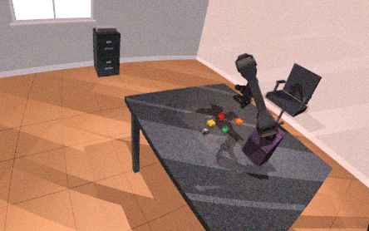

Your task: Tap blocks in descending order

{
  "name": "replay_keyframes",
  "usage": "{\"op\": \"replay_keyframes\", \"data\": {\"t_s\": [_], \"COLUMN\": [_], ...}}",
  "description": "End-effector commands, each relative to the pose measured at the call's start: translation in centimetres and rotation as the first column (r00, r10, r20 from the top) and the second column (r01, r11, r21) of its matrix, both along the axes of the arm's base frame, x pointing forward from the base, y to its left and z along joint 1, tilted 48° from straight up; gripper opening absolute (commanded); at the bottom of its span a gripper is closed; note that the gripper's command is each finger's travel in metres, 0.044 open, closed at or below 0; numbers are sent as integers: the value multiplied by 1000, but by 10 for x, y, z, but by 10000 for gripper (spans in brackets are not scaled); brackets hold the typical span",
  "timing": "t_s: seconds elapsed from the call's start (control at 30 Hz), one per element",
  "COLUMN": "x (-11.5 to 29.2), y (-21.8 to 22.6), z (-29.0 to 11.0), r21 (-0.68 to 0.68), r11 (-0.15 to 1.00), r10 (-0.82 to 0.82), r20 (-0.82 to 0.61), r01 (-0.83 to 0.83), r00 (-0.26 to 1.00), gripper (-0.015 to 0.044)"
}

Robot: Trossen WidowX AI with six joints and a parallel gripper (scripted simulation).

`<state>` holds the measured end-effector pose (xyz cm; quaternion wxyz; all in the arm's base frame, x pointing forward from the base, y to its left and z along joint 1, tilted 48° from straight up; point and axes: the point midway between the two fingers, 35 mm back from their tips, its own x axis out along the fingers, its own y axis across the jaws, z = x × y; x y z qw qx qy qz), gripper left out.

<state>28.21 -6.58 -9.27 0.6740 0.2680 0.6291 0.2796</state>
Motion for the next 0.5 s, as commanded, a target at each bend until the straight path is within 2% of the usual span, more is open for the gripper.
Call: {"op": "replay_keyframes", "data": {"t_s": [0.0, 0.47], "x": [-9, -9], "y": [42, 53], "z": [-32, -41], "r21": [30, 31], "r11": [999, 999], "r10": [17, 17], "r20": [-32, -32], "r01": [-16, -16], "r00": [999, 999], "gripper": [20, 20]}}
